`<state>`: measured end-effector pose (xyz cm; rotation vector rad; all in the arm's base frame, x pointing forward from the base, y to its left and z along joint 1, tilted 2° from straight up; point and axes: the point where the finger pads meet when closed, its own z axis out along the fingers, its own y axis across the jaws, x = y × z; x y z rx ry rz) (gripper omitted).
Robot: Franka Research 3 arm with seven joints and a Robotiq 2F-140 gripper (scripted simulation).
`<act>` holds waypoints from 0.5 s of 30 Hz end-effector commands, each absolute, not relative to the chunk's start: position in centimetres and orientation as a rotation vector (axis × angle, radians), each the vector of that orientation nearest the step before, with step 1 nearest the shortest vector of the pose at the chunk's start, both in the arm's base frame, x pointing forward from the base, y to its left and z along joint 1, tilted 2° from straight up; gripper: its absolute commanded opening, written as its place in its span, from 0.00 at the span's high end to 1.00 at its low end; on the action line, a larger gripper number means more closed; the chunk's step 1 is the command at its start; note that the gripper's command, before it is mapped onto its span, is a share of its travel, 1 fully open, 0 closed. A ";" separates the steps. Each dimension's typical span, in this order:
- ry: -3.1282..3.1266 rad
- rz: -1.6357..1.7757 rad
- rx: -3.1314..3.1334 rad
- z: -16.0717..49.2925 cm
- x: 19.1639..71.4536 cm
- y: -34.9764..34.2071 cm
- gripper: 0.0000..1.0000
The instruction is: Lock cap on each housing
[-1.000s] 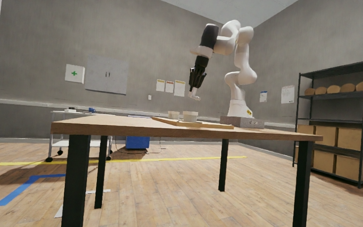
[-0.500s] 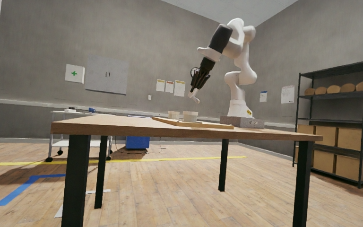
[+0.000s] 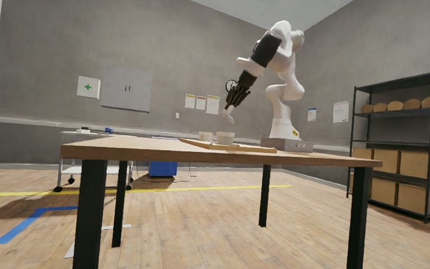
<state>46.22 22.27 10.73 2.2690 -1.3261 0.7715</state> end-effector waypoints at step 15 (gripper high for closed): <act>-1.273 1.038 2.047 11.3 46.2 21.8 0.90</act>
